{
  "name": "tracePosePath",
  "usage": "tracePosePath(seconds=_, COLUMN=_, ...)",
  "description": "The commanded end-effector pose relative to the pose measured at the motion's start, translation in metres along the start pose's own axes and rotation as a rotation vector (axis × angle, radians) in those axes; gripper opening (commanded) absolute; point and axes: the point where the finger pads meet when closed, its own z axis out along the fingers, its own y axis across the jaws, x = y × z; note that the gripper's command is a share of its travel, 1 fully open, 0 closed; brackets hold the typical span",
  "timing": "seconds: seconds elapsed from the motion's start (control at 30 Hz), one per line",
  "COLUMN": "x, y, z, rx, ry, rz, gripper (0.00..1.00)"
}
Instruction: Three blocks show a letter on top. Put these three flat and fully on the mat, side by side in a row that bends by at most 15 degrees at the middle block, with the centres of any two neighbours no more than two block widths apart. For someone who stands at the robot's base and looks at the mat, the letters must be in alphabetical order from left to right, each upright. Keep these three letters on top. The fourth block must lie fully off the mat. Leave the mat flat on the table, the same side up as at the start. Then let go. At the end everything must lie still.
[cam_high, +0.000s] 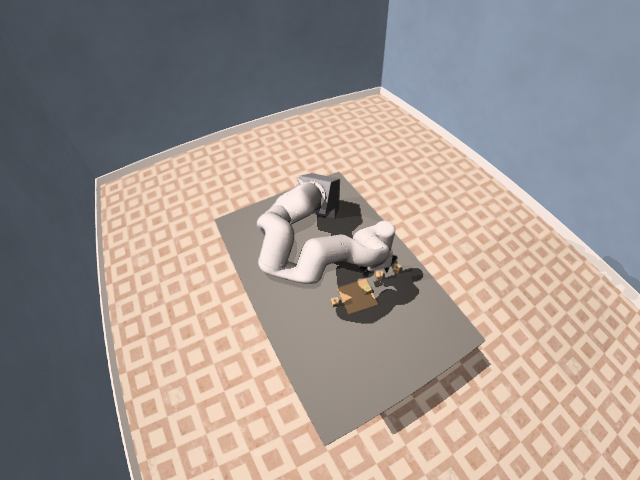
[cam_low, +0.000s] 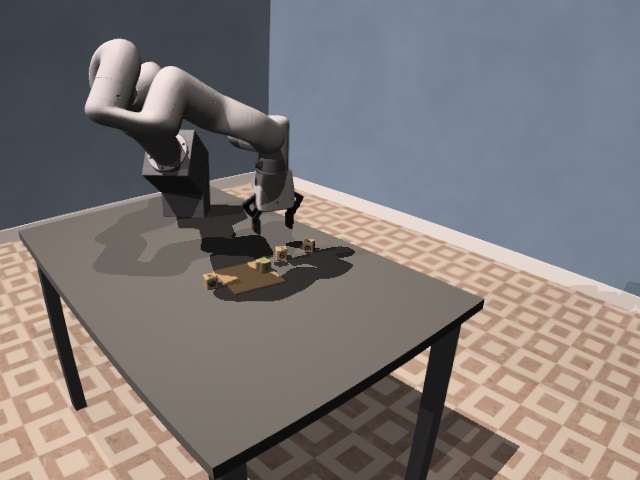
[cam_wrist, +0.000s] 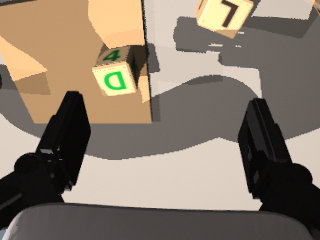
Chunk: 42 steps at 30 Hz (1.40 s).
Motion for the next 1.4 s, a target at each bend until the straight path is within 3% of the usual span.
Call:
tracePosePath(seconds=0.0, x=0.002, y=0.005, z=-0.001, rx=-0.001, ry=0.003, rz=-0.139, gripper=1.00)
tracePosePath(seconds=1.13, x=0.028, y=0.036, z=0.001, rx=-0.004, ry=0.000, rz=-1.150, gripper=1.00)
tracePosePath(seconds=1.37, x=0.031, y=0.038, z=0.001, rx=-0.005, ry=-0.001, rz=-1.242, gripper=1.00)
